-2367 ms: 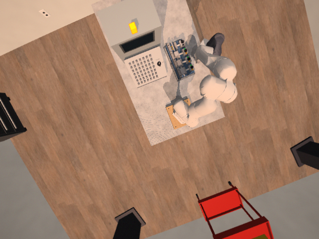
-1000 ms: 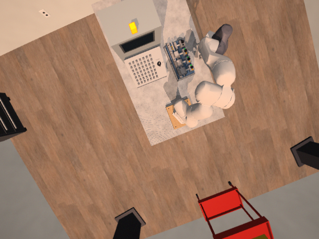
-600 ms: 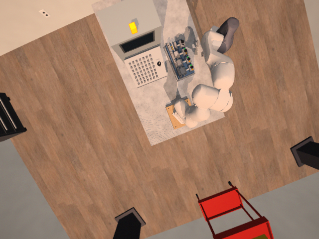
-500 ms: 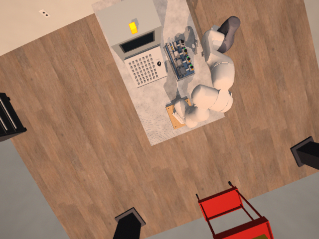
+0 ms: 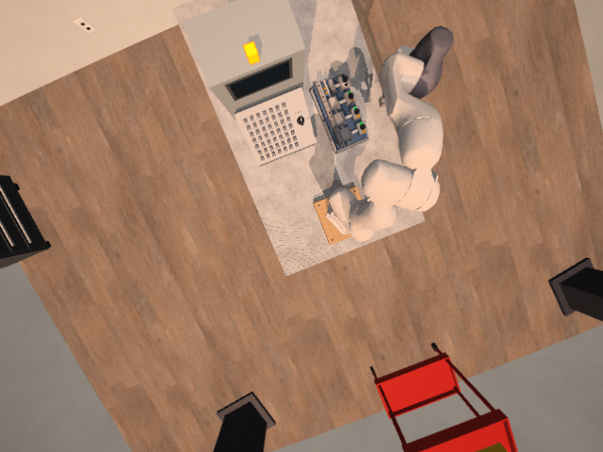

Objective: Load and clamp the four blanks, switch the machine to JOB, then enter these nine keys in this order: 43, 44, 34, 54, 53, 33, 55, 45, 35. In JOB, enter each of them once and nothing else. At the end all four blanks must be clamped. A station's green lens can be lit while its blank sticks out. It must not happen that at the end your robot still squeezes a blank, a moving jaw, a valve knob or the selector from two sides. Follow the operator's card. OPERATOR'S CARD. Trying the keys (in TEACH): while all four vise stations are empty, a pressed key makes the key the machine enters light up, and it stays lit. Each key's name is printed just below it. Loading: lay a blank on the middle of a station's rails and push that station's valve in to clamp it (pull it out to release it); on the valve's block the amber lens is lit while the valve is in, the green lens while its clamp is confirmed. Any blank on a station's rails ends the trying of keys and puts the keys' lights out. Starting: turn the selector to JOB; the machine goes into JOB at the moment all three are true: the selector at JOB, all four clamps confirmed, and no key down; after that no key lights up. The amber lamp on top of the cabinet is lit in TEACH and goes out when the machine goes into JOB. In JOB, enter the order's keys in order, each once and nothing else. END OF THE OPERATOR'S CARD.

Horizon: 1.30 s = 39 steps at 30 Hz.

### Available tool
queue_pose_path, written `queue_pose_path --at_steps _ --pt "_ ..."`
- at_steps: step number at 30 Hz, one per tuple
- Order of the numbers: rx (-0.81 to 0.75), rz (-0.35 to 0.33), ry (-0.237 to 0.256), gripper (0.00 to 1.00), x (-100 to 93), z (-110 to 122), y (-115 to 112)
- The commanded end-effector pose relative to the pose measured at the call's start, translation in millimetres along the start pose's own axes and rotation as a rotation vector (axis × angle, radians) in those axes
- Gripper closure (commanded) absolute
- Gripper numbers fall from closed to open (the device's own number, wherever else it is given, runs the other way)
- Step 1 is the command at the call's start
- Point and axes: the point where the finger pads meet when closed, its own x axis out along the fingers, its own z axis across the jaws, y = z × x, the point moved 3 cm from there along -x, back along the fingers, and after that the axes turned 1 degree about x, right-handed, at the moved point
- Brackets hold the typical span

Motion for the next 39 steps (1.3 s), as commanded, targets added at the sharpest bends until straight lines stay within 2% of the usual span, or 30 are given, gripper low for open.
queue_pose_path --at_steps 1,2,4,6,13,19,21,24,27,39 --pt "-0.03 0.001 -0.001 1.0 -3.7 -21.9 19.1" --pt "-0.039 0.002 -0.001 1.0 -4.4 -29.9 26.1" --pt "-0.039 0.002 -0.001 1.0 -4.4 -29.9 26.1" --pt "-0.059 0.003 0.0 1.0 -5.8 -48.8 41.9" --pt "-0.138 0.005 0.001 1.0 -7.1 -137.0 99.2" --pt "-0.191 0.001 0.001 1.0 -3.2 -209.5 131.1" --pt "-0.191 0.001 0.001 1.0 -3.2 -209.5 131.1" --pt "-0.207 -0.002 0.0 1.0 -1.2 -232.9 138.9" --pt "-0.215 -0.003 0.0 1.0 0.0 -245.2 142.6" --pt "-0.217 -0.004 -0.001 1.0 0.4 -248.6 143.5"
